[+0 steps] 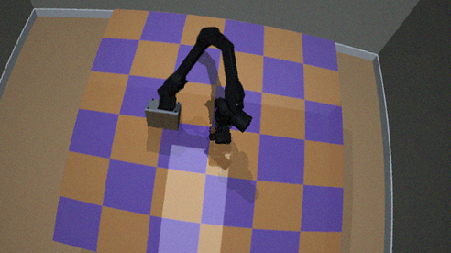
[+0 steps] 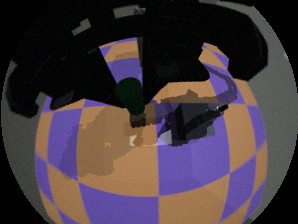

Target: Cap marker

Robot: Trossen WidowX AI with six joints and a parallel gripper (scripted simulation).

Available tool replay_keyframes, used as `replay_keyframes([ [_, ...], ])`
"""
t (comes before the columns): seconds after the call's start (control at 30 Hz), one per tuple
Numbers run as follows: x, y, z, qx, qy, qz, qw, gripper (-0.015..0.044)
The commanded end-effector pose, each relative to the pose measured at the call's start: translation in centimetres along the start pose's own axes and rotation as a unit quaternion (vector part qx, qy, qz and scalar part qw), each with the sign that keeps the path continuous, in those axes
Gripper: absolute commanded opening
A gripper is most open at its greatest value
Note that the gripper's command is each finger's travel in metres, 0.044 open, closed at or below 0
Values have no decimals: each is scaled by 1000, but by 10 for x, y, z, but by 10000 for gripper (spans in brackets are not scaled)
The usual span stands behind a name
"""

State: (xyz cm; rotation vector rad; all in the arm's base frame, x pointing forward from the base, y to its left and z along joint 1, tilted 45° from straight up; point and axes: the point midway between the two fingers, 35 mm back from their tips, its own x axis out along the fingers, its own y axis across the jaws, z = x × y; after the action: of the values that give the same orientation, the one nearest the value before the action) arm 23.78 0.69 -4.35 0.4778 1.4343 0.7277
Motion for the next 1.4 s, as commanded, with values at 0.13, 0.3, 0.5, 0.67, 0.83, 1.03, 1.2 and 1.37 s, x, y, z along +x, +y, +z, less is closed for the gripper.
replay_keyframes([
  [0.13, -12, 12, 7, -4, 3, -6, 1000, 0],
  [0.3, -21, 27, 15, -4, 4, -8, 1000, 0],
  [0.5, -32, 47, 23, -4, 2, -7, 1000, 0],
  [0.67, -42, 64, 29, -4, 2, -6, 1000, 0],
  [0.83, -51, 83, 33, -4, 1, -4, 1000, 0],
  [1.03, -61, 106, 35, -5, 0, -2, 1000, 0],
  [1.2, -64, 111, 35, -5, 0, -1, 1000, 0],
  [1.37, -59, 112, 35, -5, 0, -1, 1000, 0],
])
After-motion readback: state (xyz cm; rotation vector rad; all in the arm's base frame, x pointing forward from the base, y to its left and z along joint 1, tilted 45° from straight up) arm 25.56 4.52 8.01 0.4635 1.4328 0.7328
